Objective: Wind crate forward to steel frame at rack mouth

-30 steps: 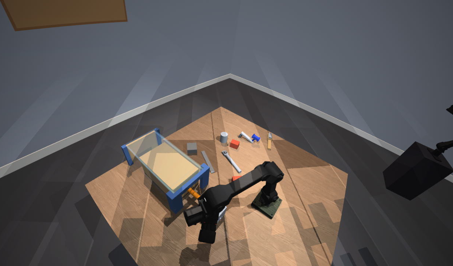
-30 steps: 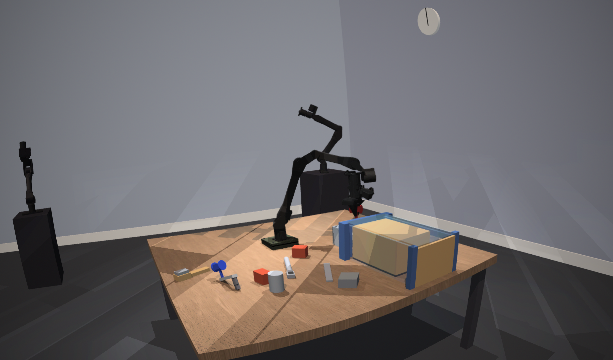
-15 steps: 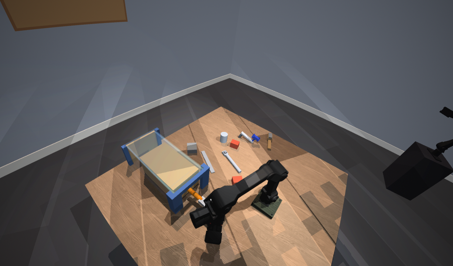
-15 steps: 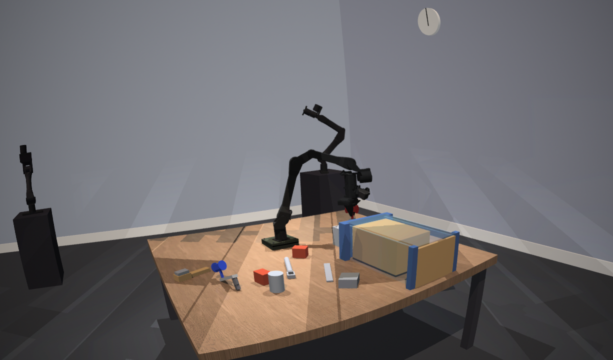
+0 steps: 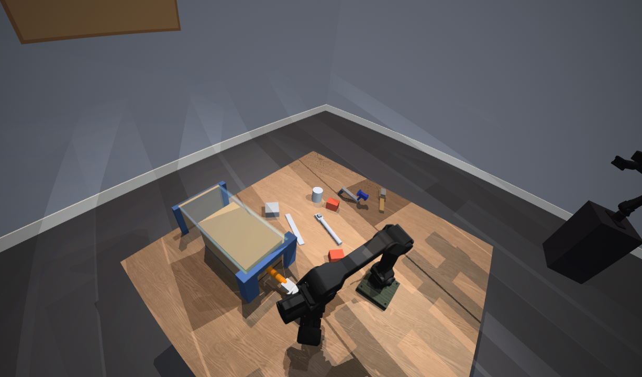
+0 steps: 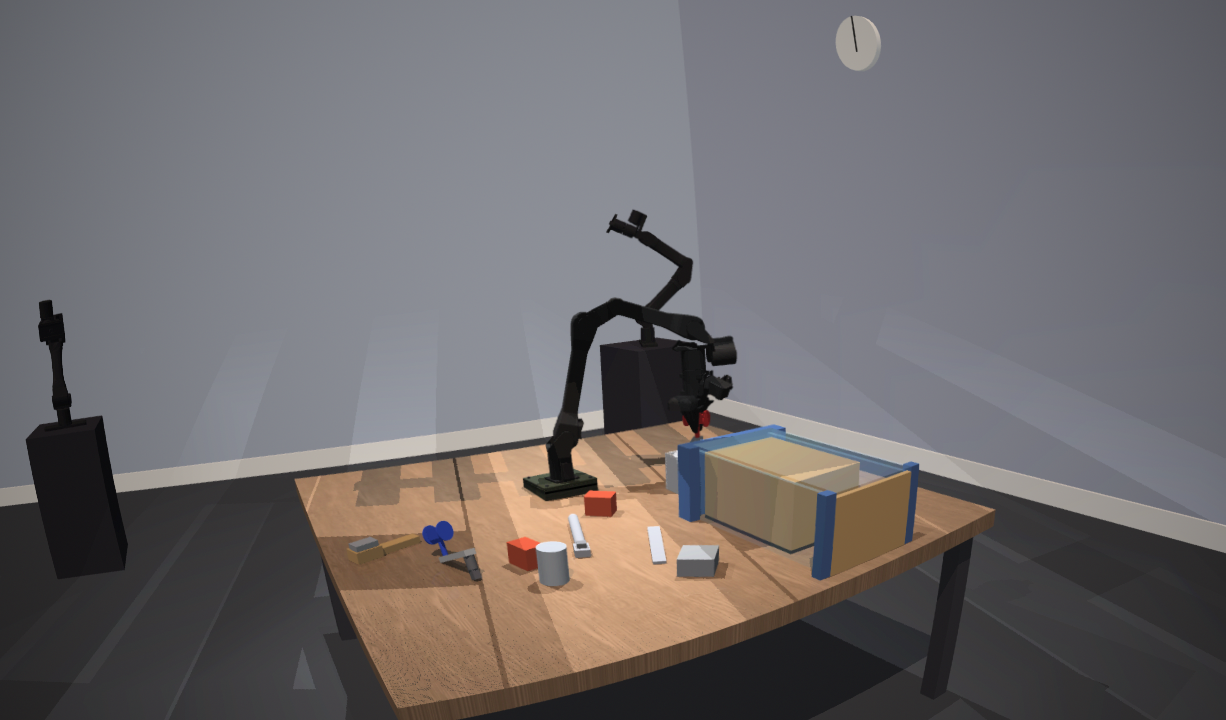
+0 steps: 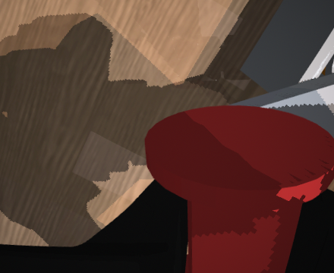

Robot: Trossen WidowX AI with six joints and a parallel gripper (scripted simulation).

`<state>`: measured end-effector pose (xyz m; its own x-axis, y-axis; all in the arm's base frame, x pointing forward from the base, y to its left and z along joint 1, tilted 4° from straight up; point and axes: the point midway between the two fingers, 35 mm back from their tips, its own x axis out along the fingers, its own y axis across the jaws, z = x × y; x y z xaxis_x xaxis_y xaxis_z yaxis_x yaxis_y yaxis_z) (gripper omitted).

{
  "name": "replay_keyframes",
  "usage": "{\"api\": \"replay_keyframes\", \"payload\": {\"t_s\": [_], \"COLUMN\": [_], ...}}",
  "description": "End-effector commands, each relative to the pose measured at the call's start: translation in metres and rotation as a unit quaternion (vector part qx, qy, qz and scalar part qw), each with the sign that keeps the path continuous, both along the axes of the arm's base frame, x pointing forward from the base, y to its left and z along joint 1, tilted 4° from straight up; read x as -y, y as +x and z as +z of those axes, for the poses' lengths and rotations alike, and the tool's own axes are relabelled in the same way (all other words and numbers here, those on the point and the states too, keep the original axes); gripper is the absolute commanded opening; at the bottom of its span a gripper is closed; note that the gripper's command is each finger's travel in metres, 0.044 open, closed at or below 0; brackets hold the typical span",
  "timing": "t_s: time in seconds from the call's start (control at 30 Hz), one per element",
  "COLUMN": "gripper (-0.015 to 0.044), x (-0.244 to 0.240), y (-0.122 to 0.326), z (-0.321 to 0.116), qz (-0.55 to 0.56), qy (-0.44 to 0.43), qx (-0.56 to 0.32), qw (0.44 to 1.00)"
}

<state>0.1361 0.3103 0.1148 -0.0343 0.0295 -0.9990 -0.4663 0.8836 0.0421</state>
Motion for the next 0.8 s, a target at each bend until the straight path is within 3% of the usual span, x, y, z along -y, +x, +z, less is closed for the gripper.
{"api": "replay_keyframes", "payload": {"t_s": [0.0, 0.77], "gripper": [0.0, 0.0], "x": [0.01, 0.036], "y": [-0.01, -0.024], "z": [-0.001, -0.001], "qz": [0.001, 0.001], "qy": [-0.011, -0.012], "qx": [-0.009, -0.01], "qw": [1.0, 1.0]}}
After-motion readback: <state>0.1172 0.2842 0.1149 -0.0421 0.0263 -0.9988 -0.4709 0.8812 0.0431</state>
